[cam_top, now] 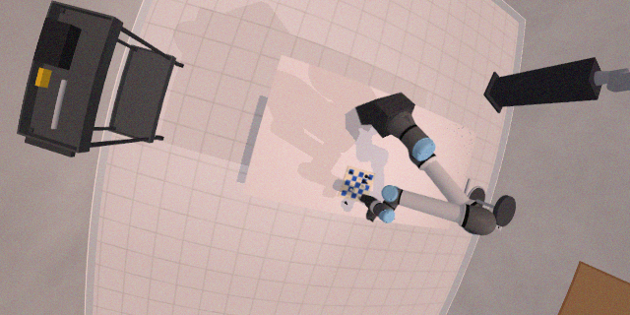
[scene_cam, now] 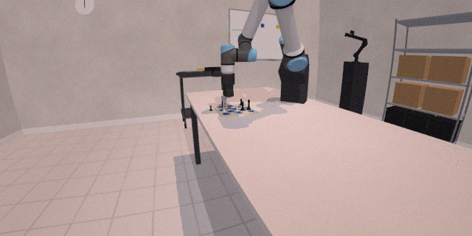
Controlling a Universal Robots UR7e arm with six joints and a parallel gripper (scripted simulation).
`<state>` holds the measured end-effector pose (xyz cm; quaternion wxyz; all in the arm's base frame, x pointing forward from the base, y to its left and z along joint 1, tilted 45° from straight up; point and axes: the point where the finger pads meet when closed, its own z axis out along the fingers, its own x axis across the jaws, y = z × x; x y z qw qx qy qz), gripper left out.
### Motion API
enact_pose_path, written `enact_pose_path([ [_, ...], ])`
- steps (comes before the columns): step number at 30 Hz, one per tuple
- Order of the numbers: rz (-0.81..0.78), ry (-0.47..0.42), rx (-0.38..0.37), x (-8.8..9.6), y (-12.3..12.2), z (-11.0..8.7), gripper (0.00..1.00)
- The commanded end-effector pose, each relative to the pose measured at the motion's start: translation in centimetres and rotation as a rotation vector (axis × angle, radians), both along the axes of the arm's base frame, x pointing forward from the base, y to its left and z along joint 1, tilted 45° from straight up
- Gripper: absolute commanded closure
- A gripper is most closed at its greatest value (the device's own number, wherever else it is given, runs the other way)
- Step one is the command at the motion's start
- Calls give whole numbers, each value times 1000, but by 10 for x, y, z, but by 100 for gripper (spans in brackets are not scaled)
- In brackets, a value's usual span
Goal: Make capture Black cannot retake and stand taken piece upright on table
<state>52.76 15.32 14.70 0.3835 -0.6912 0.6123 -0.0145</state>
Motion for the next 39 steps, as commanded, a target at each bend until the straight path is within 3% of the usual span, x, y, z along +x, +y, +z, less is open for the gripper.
enact_pose_path([
  [1, 0, -1, 0, 0, 0, 0, 100],
  [12, 0, -1, 0, 0, 0, 0, 100],
  [13, 0, -1, 0, 0, 0, 0, 84],
  [15, 0, -1, 0, 0, 0, 0, 84],
  [16, 0, -1, 0, 0, 0, 0, 68],
  [18, 0, -1, 0, 0, 0, 0, 68],
  [19, 0, -1, 0, 0, 0, 0, 52],
  [21, 0, -1, 0, 0, 0, 0, 52],
  [22, 0, -1, 0, 0, 0, 0, 37],
  [24, 0, -1, 0, 0, 0, 0, 37],
  [25, 0, -1, 0, 0, 0, 0, 21],
  [39, 0, -1, 0, 0, 0, 1, 21],
])
